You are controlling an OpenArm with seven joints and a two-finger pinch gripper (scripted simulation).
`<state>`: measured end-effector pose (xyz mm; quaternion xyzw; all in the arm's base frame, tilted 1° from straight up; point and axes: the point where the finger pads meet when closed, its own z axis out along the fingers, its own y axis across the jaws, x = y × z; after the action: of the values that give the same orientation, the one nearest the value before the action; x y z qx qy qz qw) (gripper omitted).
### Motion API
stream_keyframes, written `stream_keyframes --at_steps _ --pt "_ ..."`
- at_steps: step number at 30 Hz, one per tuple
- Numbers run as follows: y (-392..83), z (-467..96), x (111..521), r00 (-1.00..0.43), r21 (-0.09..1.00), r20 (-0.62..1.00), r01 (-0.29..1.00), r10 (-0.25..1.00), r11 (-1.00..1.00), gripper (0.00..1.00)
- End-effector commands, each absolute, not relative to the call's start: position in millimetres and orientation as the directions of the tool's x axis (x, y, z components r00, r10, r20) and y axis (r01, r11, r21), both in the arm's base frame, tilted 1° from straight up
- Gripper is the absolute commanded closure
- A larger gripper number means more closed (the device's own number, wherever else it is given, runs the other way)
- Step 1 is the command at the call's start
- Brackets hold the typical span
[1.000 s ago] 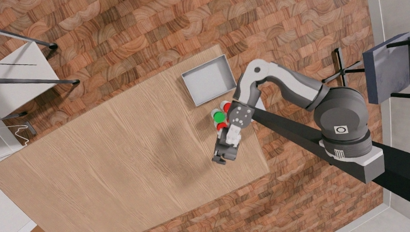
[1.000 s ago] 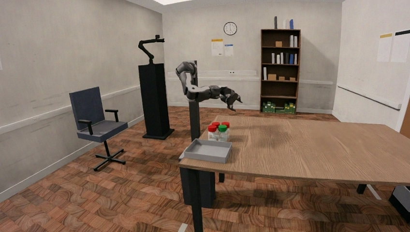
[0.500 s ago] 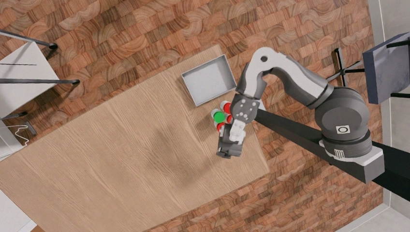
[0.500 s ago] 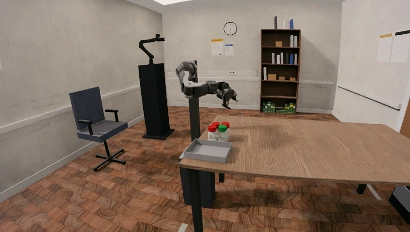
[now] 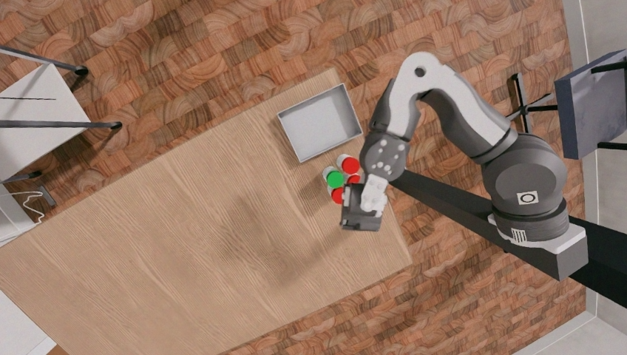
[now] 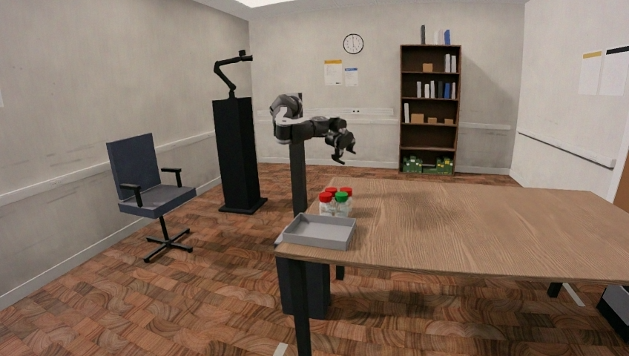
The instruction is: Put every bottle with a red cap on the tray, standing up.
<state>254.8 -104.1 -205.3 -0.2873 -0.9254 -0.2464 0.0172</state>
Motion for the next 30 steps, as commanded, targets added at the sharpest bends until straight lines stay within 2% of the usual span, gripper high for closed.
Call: stream_keyframes --at_steps 1,4,30 --pt "-108.8 -203.0 243.7 -0.848 0.404 0.188 0.527 0.496 0.748 0.58" --pt "-121.2 -196.5 229.0 -0.864 0.344 0.185 0.503 0.468 0.793 0.58" --pt "-120.5 -196.2 229.9 -0.864 0.349 0.183 0.504 0.470 0.790 0.58"
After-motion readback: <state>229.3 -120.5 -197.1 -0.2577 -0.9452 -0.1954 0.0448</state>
